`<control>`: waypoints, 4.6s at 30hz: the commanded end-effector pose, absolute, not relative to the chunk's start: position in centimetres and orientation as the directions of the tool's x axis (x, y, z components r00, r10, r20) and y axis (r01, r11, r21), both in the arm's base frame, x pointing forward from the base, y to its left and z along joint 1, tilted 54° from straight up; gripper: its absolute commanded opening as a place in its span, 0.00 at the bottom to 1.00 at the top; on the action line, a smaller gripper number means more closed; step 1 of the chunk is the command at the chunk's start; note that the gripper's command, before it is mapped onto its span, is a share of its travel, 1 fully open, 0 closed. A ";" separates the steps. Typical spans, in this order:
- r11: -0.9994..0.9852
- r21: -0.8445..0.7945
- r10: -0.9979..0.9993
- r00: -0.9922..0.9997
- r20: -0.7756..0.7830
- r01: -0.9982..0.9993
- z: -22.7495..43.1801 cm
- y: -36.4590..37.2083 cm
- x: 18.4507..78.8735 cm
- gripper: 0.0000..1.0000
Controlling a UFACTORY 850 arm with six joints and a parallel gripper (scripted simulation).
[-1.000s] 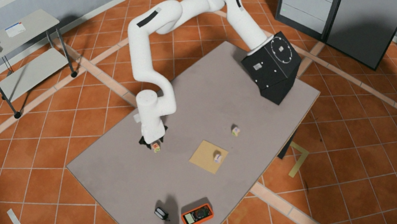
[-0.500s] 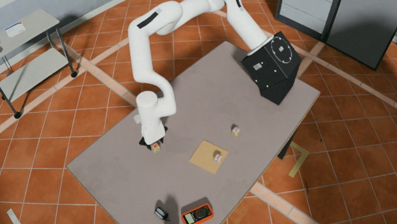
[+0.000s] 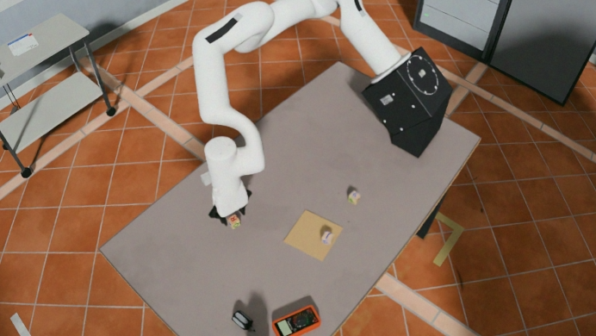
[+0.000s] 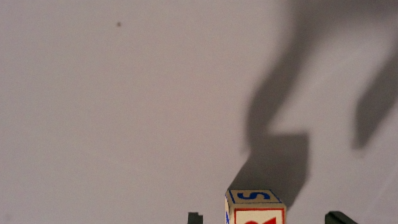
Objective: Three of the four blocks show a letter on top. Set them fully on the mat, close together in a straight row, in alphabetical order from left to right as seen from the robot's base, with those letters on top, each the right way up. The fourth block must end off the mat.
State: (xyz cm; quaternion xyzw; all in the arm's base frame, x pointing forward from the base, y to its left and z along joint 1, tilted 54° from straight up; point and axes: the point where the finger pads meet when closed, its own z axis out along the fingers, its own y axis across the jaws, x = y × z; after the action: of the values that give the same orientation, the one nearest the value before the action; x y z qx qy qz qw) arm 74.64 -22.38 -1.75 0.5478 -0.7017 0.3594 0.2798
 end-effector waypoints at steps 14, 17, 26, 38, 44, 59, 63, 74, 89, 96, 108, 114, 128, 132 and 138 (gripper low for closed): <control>0.141 -0.199 -0.568 -0.244 0.786 -0.970 -3.1 -24.3 74.7 0.69; 0.141 -0.199 -0.568 -0.244 0.786 -0.970 -3.4 -24.7 74.7 0.69; 0.141 -0.199 -0.568 -0.244 0.786 -0.970 -3.7 -25.1 74.7 0.69; 0.141 -0.199 -0.568 -0.244 0.786 -0.970 -3.7 -25.1 74.7 0.69; 0.141 -0.199 -0.568 -0.244 0.786 -0.970 -3.7 -25.1 74.7 0.69; 0.141 -0.199 -0.568 -0.244 0.786 -0.970 -3.7 -25.1 74.7 0.69; 0.141 -0.199 -0.568 -0.244 0.786 -0.970 -3.7 -25.1 74.7 0.48; 0.141 -0.199 -0.568 -0.244 0.786 -0.970 -3.7 -25.1 74.7 0.48; 0.141 -0.199 -0.568 -0.244 0.786 -0.970 -3.7 -25.1 74.7 0.28; 0.141 -0.199 -0.568 -0.244 0.786 -0.970 -3.7 -25.1 74.7 0.28; 0.141 -0.199 -0.568 -0.244 0.786 -0.970 -3.7 -25.1 74.7 0.28; 0.141 -0.199 -0.568 -0.244 0.786 -0.970 -3.7 -25.1 74.7 0.28; 0.141 -0.199 -0.568 -0.244 0.786 -0.970 -0.6 -20.8 74.7 0.28; 0.141 -0.199 -0.568 -0.244 0.786 -0.970 1.1 -18.5 74.7 0.28; 0.141 -0.199 -0.568 -0.244 0.786 -0.970 2.1 -17.1 74.7 0.28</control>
State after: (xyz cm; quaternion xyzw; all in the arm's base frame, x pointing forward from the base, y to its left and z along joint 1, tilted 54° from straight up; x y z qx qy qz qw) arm 74.75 -17.96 1.41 0.5479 -0.7017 0.3596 0.2795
